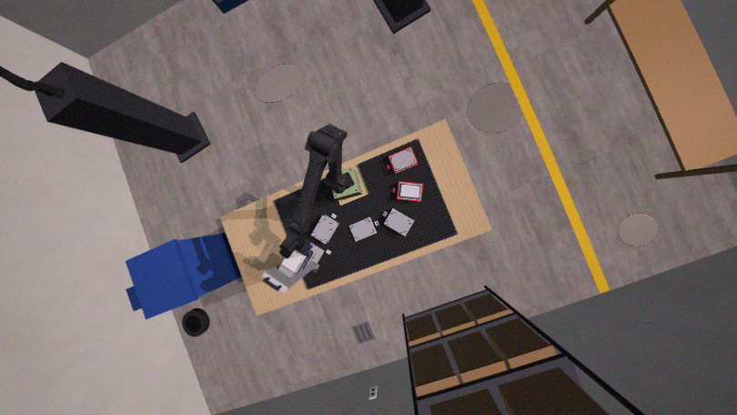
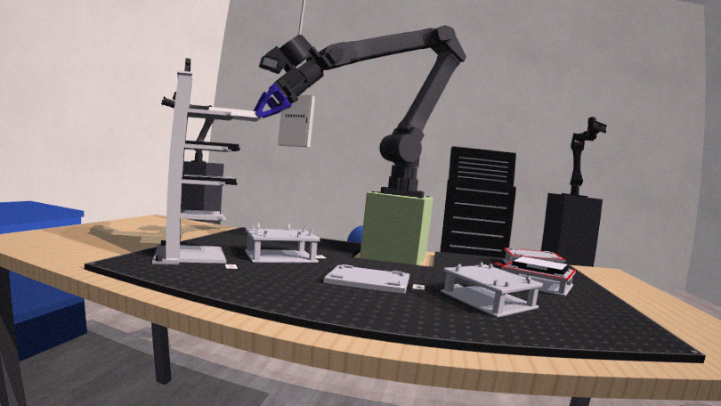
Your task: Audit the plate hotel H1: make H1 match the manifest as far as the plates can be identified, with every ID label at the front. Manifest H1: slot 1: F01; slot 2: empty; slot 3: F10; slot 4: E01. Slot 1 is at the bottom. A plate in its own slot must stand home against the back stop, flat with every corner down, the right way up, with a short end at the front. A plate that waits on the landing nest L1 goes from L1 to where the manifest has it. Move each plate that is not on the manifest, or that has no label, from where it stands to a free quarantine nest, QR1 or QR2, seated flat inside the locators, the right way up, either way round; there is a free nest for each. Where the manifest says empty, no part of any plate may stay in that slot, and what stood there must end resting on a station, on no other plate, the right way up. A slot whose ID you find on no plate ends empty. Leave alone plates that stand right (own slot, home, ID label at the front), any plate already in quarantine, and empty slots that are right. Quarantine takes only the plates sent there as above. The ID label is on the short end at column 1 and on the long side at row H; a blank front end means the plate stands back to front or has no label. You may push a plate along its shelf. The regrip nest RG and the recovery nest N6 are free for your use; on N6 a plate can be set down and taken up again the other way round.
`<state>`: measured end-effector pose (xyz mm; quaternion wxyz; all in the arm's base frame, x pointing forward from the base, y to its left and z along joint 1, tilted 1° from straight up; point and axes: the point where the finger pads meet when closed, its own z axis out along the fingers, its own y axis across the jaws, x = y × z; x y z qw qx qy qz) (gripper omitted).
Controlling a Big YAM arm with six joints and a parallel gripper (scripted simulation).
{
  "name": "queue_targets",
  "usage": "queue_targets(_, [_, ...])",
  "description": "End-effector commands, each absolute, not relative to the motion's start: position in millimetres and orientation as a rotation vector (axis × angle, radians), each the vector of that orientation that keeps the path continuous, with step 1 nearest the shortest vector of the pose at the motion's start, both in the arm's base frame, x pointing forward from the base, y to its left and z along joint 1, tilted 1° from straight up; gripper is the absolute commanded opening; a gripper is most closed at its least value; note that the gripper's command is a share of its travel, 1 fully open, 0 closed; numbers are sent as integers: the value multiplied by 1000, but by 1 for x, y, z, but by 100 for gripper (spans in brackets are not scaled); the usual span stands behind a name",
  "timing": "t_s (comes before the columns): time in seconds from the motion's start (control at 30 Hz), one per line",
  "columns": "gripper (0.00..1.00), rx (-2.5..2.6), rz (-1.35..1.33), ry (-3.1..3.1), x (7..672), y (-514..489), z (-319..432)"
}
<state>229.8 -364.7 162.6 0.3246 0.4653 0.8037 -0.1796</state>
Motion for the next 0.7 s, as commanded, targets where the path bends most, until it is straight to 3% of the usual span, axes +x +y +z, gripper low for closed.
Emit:
queue_targets(0.0, [86, 1169, -524, 2025, 244, -395, 206])
queue_targets(0.67, [86, 1169, -523, 2025, 249, -404, 199])
